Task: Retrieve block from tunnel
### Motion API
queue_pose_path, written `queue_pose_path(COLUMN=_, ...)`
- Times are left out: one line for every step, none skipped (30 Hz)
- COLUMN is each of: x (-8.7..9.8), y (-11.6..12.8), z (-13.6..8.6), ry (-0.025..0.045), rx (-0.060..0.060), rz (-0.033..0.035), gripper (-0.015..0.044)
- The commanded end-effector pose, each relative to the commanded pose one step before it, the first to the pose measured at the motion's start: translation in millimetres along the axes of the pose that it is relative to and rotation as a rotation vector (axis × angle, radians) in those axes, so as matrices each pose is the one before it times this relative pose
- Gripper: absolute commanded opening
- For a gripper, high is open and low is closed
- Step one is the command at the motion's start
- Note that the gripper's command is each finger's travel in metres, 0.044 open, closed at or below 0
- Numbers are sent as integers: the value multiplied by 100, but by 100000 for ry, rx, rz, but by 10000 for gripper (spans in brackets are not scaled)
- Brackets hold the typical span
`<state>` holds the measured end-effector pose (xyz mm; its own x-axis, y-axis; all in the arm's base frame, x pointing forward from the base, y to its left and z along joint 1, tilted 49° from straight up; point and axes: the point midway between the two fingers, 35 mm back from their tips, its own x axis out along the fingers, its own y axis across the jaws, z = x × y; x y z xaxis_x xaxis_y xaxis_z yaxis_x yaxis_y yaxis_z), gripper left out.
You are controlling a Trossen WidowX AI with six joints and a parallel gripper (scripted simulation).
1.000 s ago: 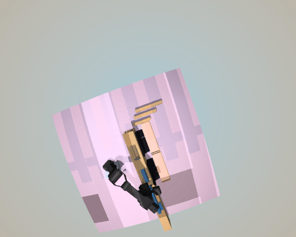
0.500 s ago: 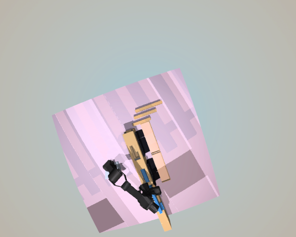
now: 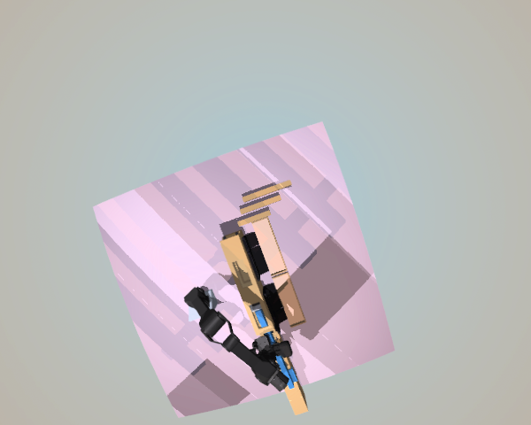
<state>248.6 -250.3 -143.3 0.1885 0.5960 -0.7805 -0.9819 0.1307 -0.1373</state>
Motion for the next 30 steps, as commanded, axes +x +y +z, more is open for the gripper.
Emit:
queue_pose_path(x=861, y=227, z=-2029, ry=236, rx=1147, rz=-1012, gripper=0)
queue_pose_path(x=55, y=25, z=-150, ry=-19, rx=20, rz=-4, gripper=0)
queue_pose_path(x=18, y=9, z=-50, ry=-6, rx=7, rz=-1, gripper=0)
queue_pose_path(x=0, y=0, z=0, ry=0, rx=0, rz=0, gripper=0)
queue_pose_path(x=0, y=0, z=0, ry=0, rx=0, rz=0, gripper=0)
queue_pose_path(x=-753, y=-153, z=976, ry=0, rx=-722, rz=374, gripper=26)
queue_pose_path(x=0, y=0, z=0, ry=0, rx=0, rz=0, gripper=52)
queue_pose_path(x=0, y=0, z=0, ry=0, rx=0, rz=0, gripper=79)
queue_pose_path(x=0, y=0, z=0, ry=0, rx=0, rz=0, gripper=105)
queue_pose_path(x=0, y=0, z=0, ry=0, rx=0, rz=0, gripper=131)
queue_pose_path(x=0, y=0, z=0, ry=0, rx=0, rz=0, gripper=157)
queue_pose_path(x=-67, y=-16, z=-20, ry=2, rx=14, rz=-5, gripper=184)
queue_pose_path(x=-136, y=-32, z=-39, ry=3, rx=28, rz=-10, gripper=210)
queue_pose_path(x=-212, y=-49, z=-60, ry=5, rx=44, rz=-16, gripper=236)
queue_pose_path(x=-261, y=-59, z=-71, ry=5, rx=54, rz=-20, gripper=263)
queue_pose_path(x=-316, y=-68, z=-83, ry=5, rx=65, rz=-24, gripper=289)
queue_pose_path(x=-376, y=-77, z=-94, ry=5, rx=77, rz=-28, gripper=315)
queue_pose_path(x=-431, y=-83, z=-101, ry=4, rx=88, rz=-32, gripper=341)
queue_pose_path(x=-460, y=-82, z=-100, ry=3, rx=93, rz=-34, gripper=367)
queue_pose_path(x=-468, y=-77, z=-94, ry=1, rx=94, rz=-34, gripper=394)
queue_pose_path(x=-471, y=-71, z=-87, ry=-1, rx=94, rz=-34, gripper=420)
queue_pose_path(x=-381, y=-53, z=-65, ry=-2, rx=76, rz=-27, gripper=440)
queue_pose_path(x=-231, y=-30, z=-37, ry=-2, rx=46, rz=-16, gripper=440)
queue_pose_path(x=1178, y=73, z=541, ry=-239, rx=52, rz=-352, gripper=440)
queue_pose_path(x=-171, y=-38, z=456, ry=-8, rx=7, rz=40, gripper=440)
queue_pose_path(x=-272, y=-46, z=767, ry=-15, rx=11, rz=67, gripper=440)
queue_pose_path(x=-334, y=-30, z=1024, ry=-23, rx=15, rz=88, gripper=440)
queue_pose_path(x=-306, y=5, z=1036, ry=-26, rx=14, rz=88, gripper=440)
queue_pose_path(x=-212, y=28, z=791, ry=-22, rx=10, rz=67, gripper=440)
queue_pose_path(x=-119, y=27, z=477, ry=-14, rx=6, rz=40, gripper=440)
